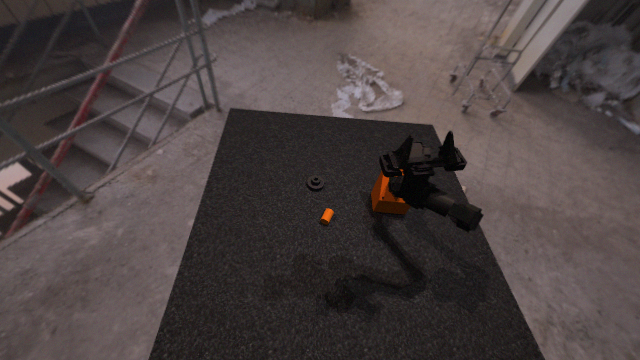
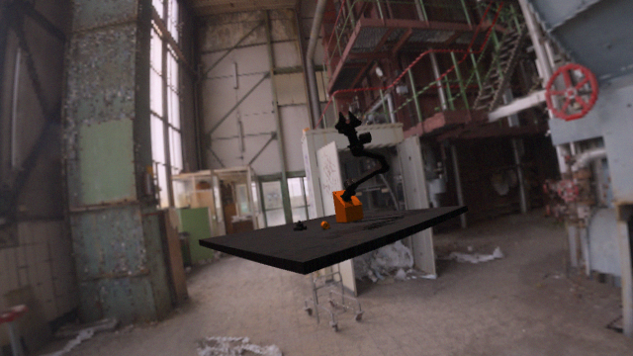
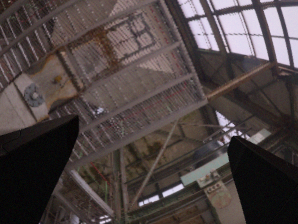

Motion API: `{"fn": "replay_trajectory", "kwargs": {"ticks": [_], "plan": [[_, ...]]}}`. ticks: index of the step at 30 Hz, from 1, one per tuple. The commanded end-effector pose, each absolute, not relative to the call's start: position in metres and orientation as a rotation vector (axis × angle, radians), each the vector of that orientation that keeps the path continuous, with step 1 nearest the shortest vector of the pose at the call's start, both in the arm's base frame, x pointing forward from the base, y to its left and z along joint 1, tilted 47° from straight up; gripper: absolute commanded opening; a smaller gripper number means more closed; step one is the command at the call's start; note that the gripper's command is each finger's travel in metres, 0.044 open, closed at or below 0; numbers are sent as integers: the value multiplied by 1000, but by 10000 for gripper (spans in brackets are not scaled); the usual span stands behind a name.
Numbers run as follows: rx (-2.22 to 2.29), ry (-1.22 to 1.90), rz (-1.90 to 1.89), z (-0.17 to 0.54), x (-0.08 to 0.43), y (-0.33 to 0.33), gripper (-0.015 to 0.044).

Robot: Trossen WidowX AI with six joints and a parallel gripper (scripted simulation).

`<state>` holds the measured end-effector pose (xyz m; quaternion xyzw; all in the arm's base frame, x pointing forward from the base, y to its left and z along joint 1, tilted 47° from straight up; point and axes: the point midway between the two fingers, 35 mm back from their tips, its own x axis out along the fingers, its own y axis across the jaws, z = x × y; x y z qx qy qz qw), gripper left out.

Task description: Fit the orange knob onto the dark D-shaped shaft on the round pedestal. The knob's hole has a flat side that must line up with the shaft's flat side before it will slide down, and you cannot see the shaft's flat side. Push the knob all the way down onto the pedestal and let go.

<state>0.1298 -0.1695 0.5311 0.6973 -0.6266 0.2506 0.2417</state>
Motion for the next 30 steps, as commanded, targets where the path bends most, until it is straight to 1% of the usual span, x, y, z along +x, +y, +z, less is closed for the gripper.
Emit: {"fn": "replay_trajectory", "kwargs": {"ticks": [1,2,4,7,10,13,17,20,23,26,30], "plan": [[1914,-1692,661,530,136,-170,426],[1934,-1625,589,524,155,-173,440],[1992,-1393,368,499,214,-177,440],[2031,-1191,204,470,260,-176,440],[2070,-912,9,423,313,-169,440],[2102,-617,-169,367,356,-154,440],[2128,-206,-381,284,392,-123,440],[2138,125,-530,219,401,-92,440],[2142,480,-675,156,394,-55,440],[2140,868,-825,101,369,-11,440],[2139,1428,-1045,53,312,49,440]]}}
